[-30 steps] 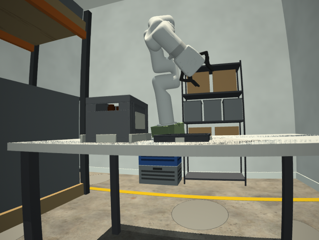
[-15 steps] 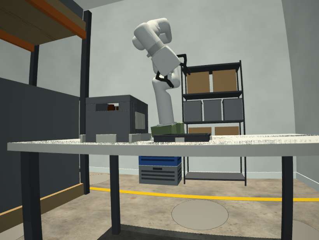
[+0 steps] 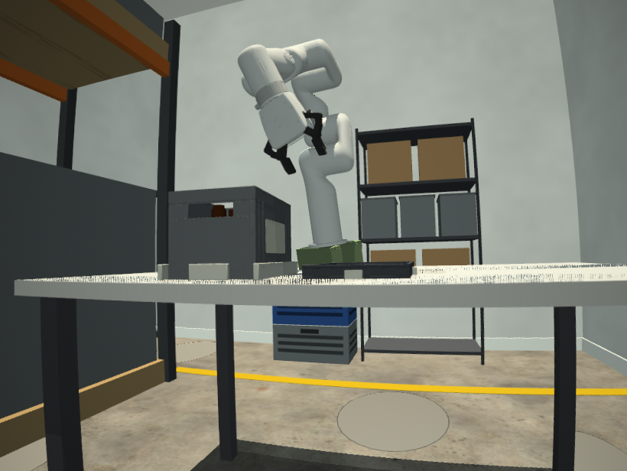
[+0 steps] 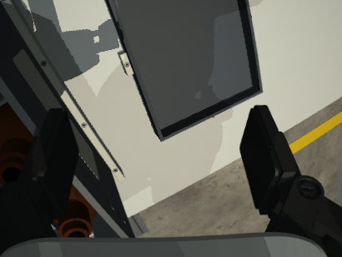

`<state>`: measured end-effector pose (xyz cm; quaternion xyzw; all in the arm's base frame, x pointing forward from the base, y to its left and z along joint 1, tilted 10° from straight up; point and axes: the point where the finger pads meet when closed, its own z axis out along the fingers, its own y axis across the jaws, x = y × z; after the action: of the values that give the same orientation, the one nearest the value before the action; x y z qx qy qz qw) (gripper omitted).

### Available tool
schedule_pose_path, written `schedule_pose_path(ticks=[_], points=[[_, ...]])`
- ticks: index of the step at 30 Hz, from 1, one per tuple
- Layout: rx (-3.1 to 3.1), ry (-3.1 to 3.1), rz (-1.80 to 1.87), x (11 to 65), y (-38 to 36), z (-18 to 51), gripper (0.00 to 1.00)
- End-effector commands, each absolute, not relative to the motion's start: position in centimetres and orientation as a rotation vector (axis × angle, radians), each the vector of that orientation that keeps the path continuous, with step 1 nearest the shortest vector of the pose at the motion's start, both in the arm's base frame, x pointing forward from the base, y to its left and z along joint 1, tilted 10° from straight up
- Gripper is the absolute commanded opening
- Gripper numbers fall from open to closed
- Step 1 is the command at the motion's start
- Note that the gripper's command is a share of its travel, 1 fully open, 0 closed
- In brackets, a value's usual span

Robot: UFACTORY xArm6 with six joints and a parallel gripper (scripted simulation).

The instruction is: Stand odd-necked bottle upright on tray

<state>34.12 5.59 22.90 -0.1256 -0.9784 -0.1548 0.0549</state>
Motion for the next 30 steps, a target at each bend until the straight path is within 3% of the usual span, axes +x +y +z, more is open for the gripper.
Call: schedule_pose_path(ticks=[1, 20, 29, 30], points=[[-0.539, -3.027, -0.368, 35.0, 1.0, 23.2, 1.00], [-1.097, -3.113, 0.016, 37.6, -13.5, 23.8, 1.00], [-1.129, -3.113, 0.039, 37.7, -14.3, 23.8, 1.00], [-1.129, -3.113, 0.039, 37.7, -14.3, 23.8, 0.00]])
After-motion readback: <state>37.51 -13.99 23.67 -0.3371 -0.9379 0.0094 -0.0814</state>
